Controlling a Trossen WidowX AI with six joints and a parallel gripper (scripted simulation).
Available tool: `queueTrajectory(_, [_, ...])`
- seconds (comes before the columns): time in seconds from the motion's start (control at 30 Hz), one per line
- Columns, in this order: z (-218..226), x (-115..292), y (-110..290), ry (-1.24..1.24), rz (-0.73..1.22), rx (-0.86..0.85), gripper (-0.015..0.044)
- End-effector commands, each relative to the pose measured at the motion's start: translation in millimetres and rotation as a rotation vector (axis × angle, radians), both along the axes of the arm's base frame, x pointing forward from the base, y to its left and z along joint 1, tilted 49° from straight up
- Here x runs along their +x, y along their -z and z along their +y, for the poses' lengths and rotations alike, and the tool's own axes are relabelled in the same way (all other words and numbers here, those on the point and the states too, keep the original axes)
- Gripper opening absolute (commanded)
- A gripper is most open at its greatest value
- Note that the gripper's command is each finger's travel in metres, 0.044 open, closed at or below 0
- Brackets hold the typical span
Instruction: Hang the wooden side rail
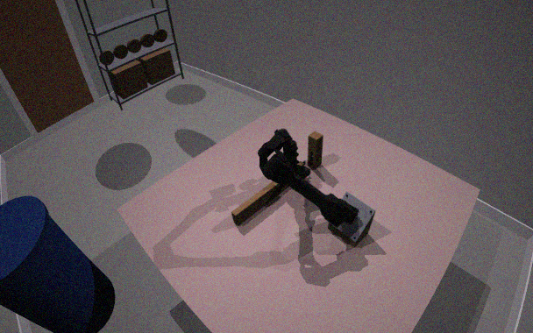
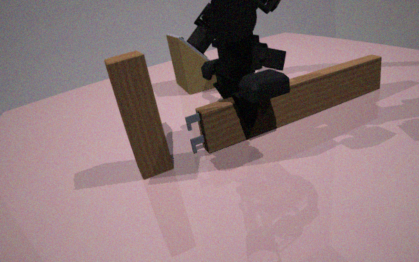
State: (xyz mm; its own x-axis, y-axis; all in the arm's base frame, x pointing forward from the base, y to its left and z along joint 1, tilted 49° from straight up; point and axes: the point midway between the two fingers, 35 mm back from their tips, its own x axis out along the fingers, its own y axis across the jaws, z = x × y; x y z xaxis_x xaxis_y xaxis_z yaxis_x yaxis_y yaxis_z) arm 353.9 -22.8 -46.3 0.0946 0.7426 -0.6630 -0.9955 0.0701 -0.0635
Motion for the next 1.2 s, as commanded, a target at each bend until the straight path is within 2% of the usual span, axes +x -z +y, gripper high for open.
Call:
queueTrajectory(0.0, [1.3,-0.2,0.2,0.001,0.001,0.004,0.0])
queueTrajectory(1.17, [0.4,-5.8,-0.6,0.004,0.005,0.002,0.0])
